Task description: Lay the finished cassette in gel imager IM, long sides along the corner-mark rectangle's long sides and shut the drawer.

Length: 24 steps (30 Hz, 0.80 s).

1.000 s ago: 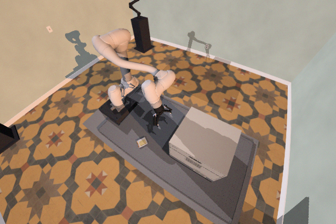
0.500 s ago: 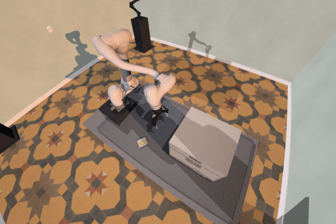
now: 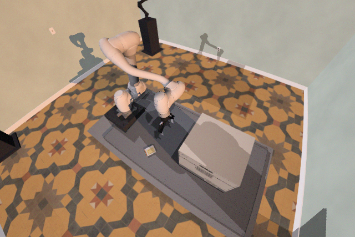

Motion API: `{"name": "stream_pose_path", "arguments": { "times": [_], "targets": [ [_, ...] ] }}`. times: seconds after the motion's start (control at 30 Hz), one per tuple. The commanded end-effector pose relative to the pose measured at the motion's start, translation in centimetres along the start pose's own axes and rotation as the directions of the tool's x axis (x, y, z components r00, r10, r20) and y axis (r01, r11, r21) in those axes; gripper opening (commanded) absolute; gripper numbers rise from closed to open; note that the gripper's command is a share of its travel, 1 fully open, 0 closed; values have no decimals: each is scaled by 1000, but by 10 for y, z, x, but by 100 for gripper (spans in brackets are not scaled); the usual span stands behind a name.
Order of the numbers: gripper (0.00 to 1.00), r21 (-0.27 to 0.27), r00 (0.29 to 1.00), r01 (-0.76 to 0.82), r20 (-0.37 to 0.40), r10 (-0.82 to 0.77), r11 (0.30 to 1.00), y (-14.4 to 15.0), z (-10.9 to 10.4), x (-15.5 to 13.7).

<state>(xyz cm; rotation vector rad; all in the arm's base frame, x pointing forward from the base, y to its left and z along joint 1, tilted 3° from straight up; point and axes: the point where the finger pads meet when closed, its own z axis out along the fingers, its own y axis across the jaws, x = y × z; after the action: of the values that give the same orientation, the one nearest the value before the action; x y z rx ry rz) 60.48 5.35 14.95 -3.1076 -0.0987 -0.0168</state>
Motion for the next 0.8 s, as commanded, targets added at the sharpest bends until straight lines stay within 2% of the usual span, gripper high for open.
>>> {"name": "stream_pose_path", "arguments": {
  "times": [0.0, 0.07, 0.27, 0.53, 0.57, 0.63, 0.77],
  "targets": [
    [100, 0, 1000, 1, 1, -1, 1000, -1, 11, -14],
    [100, -3, 998, 47, 47, -47, 999, -3, 16, -23],
    [100, -3, 998, 47, 47, -47, 999, -7, 25, -38],
    [100, -3, 998, 47, 47, -47, 999, -7, 25, -38],
    [24, -3, 999, 47, 14, -47, 999, -8, 27, -33],
    [24, -3, 998, 47, -40, -47, 999, -8, 30, -24],
    [24, -3, 998, 47, -40, -47, 999, -8, 33, -14]
  ]
}}
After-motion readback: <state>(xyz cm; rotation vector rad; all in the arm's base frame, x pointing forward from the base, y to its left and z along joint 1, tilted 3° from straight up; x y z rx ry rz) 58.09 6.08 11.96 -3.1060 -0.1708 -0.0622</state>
